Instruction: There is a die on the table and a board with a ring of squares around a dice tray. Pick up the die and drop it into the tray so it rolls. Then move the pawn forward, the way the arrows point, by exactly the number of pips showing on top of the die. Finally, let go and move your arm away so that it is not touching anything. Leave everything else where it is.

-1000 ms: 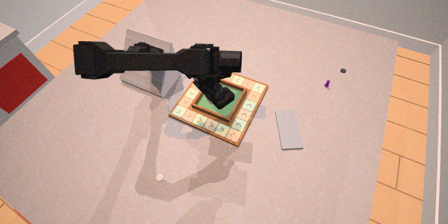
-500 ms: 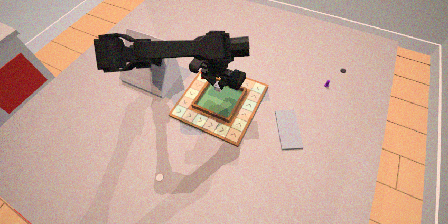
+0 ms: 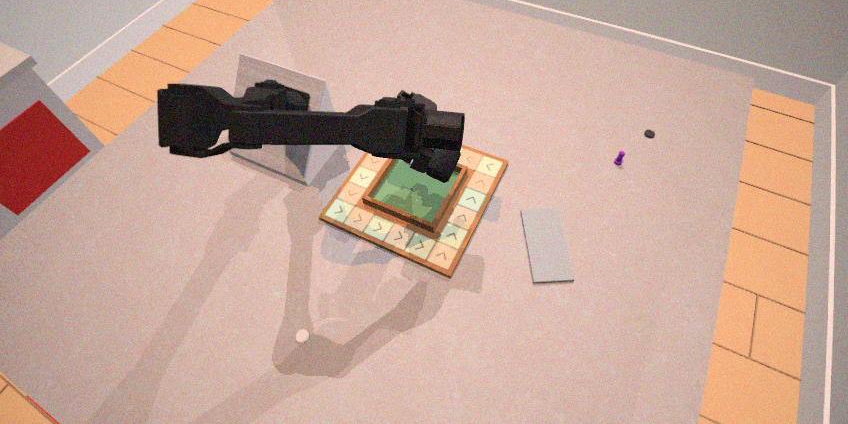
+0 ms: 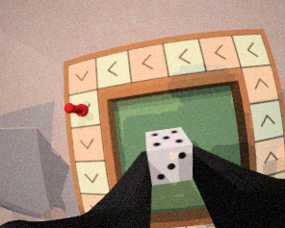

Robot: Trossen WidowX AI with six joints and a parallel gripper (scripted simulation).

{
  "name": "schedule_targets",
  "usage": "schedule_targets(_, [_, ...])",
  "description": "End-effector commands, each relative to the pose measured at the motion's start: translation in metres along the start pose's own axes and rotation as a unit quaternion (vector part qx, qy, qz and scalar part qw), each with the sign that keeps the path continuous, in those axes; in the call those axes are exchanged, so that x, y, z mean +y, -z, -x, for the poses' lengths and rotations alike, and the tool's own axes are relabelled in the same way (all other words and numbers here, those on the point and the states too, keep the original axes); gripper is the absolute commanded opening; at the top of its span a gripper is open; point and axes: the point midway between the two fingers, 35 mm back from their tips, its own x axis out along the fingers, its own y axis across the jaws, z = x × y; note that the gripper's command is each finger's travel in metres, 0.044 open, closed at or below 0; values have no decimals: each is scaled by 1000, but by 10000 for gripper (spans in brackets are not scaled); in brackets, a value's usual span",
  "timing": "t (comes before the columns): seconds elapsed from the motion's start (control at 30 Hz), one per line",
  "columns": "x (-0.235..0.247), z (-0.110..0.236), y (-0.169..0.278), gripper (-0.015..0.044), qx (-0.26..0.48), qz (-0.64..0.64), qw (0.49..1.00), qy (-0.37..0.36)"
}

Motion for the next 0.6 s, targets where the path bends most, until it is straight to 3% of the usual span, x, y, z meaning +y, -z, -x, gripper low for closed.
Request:
schedule_targets(0.0, [3, -2, 0, 0, -66, 4, 998, 0])
schedule_targets(0.37, [2, -3, 0, 0, -230, 21, 972, 49])
schedule_targets(0.57, [-2, 14, 4, 0, -239, 22, 969, 55])
